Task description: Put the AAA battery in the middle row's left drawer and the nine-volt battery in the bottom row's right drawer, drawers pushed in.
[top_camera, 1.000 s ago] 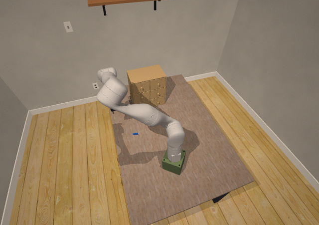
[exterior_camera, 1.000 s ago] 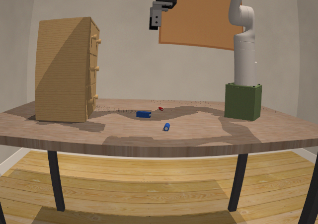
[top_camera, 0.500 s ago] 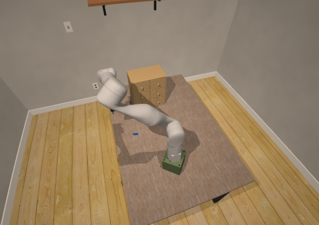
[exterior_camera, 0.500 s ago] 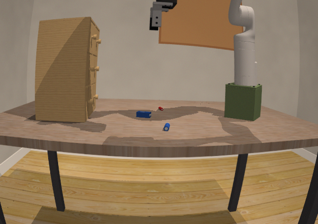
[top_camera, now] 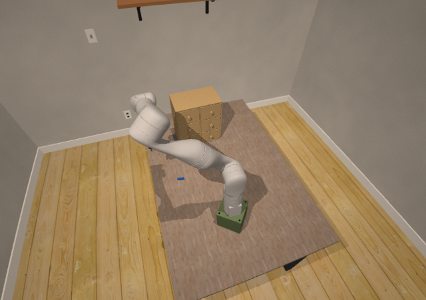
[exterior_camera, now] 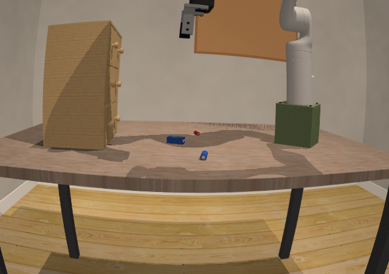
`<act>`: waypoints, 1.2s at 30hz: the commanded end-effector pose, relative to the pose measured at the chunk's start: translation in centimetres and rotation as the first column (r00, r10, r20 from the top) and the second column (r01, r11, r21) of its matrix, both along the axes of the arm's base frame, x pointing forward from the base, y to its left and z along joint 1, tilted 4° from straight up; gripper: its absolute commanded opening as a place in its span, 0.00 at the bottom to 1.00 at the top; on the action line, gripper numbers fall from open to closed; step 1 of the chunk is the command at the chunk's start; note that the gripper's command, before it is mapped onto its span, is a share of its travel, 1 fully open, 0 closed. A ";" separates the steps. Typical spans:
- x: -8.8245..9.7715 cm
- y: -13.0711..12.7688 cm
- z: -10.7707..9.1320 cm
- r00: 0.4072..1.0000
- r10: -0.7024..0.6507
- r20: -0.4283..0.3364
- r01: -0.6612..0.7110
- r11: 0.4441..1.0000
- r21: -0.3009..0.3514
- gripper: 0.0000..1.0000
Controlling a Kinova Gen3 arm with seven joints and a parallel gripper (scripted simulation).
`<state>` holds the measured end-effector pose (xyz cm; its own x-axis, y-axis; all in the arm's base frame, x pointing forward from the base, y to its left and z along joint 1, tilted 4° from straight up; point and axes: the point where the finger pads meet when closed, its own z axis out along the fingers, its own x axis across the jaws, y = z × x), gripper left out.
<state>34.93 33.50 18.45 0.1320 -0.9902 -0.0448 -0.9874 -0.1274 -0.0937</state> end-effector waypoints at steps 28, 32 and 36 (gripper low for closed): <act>1.6 0.5 -2.2 0.945 -0.018 0.327 0.002 0.999 0.046 1.00; 1.9 0.7 -2.8 0.924 -0.023 0.382 0.002 0.998 0.056 1.00; 2.3 0.7 -3.3 0.899 -0.031 0.438 0.004 0.998 0.062 1.00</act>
<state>37.74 34.23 15.78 0.1259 -0.9906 -0.0543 -0.8546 -0.0805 -0.5130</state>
